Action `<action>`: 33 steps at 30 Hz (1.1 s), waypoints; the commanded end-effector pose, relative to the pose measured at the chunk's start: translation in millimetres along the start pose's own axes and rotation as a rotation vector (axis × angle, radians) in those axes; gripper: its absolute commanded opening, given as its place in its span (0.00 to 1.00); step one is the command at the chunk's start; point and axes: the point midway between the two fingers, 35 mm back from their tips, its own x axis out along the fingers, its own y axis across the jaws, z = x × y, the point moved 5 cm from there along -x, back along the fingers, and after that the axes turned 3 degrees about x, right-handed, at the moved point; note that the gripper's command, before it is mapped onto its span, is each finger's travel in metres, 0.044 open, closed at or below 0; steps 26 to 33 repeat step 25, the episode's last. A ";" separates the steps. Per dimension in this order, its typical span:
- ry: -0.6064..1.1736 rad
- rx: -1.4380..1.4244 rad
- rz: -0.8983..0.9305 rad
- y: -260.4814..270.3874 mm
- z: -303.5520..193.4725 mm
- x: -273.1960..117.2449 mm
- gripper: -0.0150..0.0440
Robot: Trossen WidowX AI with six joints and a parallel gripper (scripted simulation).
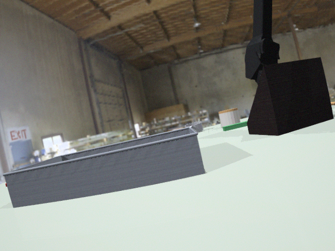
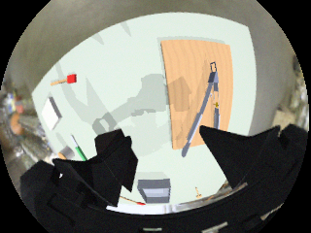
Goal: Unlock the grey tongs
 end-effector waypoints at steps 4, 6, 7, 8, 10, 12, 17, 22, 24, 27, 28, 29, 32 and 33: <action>-0.009 -0.008 -0.022 -0.8 -2.5 -43.5 1.00; -0.009 -0.008 -0.022 -0.8 -2.5 -43.5 1.00; -0.009 -0.008 -0.022 -0.8 -2.5 -43.5 1.00; -0.009 -0.008 -0.022 -0.8 -2.5 -43.5 1.00; -0.009 -0.008 -0.022 -0.8 -2.5 -43.5 1.00; -0.009 -0.008 -0.022 -0.8 -2.5 -43.5 1.00; -0.009 -0.008 -0.022 -0.8 -2.5 -43.5 1.00; -0.009 -0.008 -0.022 -0.8 -2.5 -43.5 1.00; -0.009 -0.008 -0.022 -0.8 -2.5 -43.5 1.00; -0.009 -0.008 -0.022 -0.8 -2.5 -43.5 1.00; -0.009 -0.008 -0.022 -0.8 -2.5 -43.5 1.00; -0.009 -0.008 -0.022 -0.8 -2.5 -43.5 1.00; -0.009 -0.008 -0.022 -0.8 -2.5 -43.5 1.00; -0.009 -0.008 -0.022 -0.8 -2.5 -43.5 1.00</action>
